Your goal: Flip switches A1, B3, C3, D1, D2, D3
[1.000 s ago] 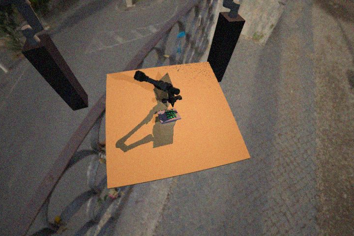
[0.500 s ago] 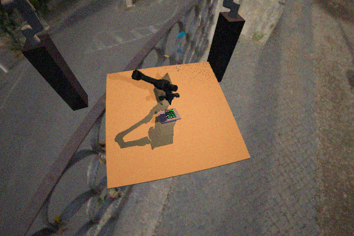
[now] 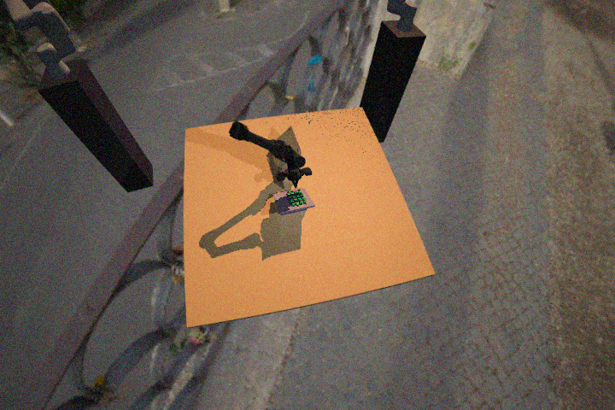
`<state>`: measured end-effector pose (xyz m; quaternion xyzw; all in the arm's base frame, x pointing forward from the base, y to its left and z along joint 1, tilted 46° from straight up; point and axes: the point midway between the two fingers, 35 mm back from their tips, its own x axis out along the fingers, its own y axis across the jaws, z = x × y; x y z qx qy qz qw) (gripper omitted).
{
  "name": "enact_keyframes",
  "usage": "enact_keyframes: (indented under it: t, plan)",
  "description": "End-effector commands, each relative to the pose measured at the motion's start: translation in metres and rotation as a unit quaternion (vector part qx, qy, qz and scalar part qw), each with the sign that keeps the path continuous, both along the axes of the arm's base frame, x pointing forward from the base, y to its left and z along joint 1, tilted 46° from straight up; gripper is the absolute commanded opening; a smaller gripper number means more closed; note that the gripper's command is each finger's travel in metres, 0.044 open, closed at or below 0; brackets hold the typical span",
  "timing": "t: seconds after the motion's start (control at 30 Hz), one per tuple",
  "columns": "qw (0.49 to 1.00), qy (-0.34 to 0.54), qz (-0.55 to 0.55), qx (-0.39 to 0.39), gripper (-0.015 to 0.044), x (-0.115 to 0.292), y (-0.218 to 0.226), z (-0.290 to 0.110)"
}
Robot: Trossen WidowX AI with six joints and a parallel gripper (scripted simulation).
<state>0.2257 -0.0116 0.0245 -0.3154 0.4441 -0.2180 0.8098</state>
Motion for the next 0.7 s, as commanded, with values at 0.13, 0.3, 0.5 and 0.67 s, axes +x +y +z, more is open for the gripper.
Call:
enact_keyframes:
  t: [0.13, 0.3, 0.5, 0.67]
  plan:
    - [1.000, 0.006, 0.002, -0.003, 0.0000, 0.003, -0.008, -0.008]
    - [1.000, 0.006, 0.002, -0.003, 0.0000, 0.004, -0.010, -0.009]
    - [1.000, 0.006, 0.002, -0.003, 0.0000, 0.009, -0.015, -0.014]
    - [1.000, 0.006, 0.002, -0.003, 0.0000, 0.011, -0.017, -0.016]
